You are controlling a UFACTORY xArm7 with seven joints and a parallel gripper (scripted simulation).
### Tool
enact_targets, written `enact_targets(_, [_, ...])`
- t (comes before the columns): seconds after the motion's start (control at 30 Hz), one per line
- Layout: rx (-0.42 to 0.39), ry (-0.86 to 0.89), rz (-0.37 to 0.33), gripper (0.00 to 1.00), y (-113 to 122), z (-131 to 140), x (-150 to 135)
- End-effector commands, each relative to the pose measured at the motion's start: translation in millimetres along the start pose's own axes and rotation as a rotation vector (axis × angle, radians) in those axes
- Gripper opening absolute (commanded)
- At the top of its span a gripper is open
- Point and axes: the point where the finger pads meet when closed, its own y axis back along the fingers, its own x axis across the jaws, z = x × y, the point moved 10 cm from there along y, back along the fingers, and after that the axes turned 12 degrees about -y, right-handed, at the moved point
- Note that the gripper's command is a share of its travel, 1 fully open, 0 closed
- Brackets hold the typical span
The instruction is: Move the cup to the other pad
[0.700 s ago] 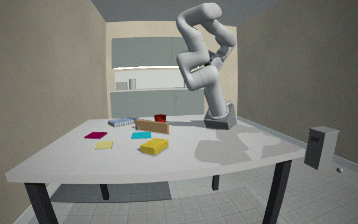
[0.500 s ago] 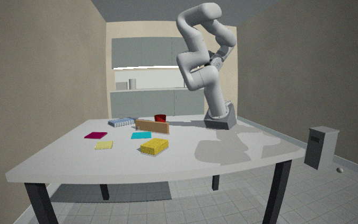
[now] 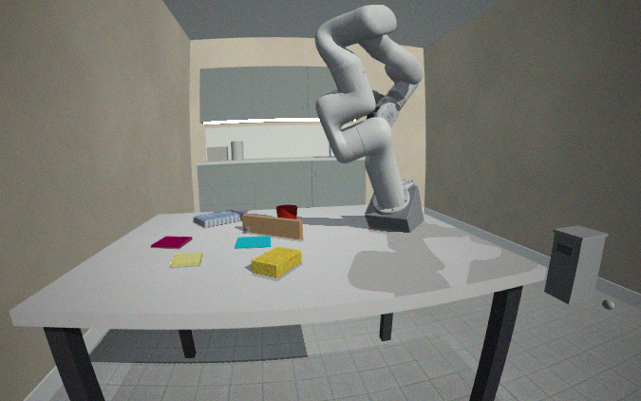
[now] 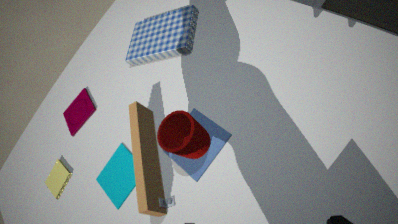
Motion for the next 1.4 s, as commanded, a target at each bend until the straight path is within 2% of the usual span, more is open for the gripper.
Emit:
enact_targets(0.0, [-0.074,0.180,0.055,0.00,-27.6,-35.7,-11.1])
enact_targets(0.03, [-0.110,0.266,0.076,0.00,-46.6,-53.6,-18.2])
enact_targets(0.3, [-0.269,0.630,0.132,0.00,-131.1,-102.5,-53.8])
enact_targets(0.4, [-0.288,0.679,0.143,0.00,-136.9,-106.6,-57.4])
enact_targets(0.43, [-0.351,0.826,0.155,0.00,-174.2,-116.1,-74.1])
enact_targets(0.47, [-0.366,0.864,0.162,0.00,-174.7,-116.3,-75.7])
enact_targets(0.5, [-0.385,0.897,0.151,0.00,-194.3,-114.1,-83.1])
enact_targets(0.57, [-0.419,0.988,0.166,0.00,-212.0,-119.2,-91.9])
enact_targets(0.6, [-0.440,1.040,0.173,0.00,-212.8,-119.4,-94.0])
enact_targets(0.63, [-0.467,1.091,0.162,0.00,-238.9,-115.7,-104.1])
enact_targets(0.7, [-0.505,1.190,0.172,0.00,-248.6,-116.8,-110.4])
enact_targets(0.73, [-0.530,1.238,0.162,0.00,-271.9,-110.1,-119.5])
enact_targets(0.8, [-0.568,1.338,0.169,0.00,-280.6,-109.6,-125.4])
enact_targets(0.83, [-0.593,1.387,0.159,0.00,-304.6,-100.8,-134.7])
enact_targets(0.9, [-0.629,1.487,0.164,0.00,-307.5,-99.6,-138.5])
enact_targets(0.97, [-0.629,1.487,0.164,0.00,-307.5,-99.6,-138.5])
enact_targets(1.0, [-0.682,1.621,0.157,0.00,-328.7,-88.8,-148.8])
enact_targets(1.03, [-0.706,1.671,0.147,0.00,-343.5,-80.2,-154.9])
enact_targets(1.07, [-0.716,1.704,0.148,0.00,-343.8,-79.5,-155.7])
enact_targets(1.13, [-0.752,1.794,0.138,0.00,-359.3,-68.5,-162.7])
enact_targets(1.37, [-0.758,1.810,0.136,0.00,-361.9,-66.4,-163.9])
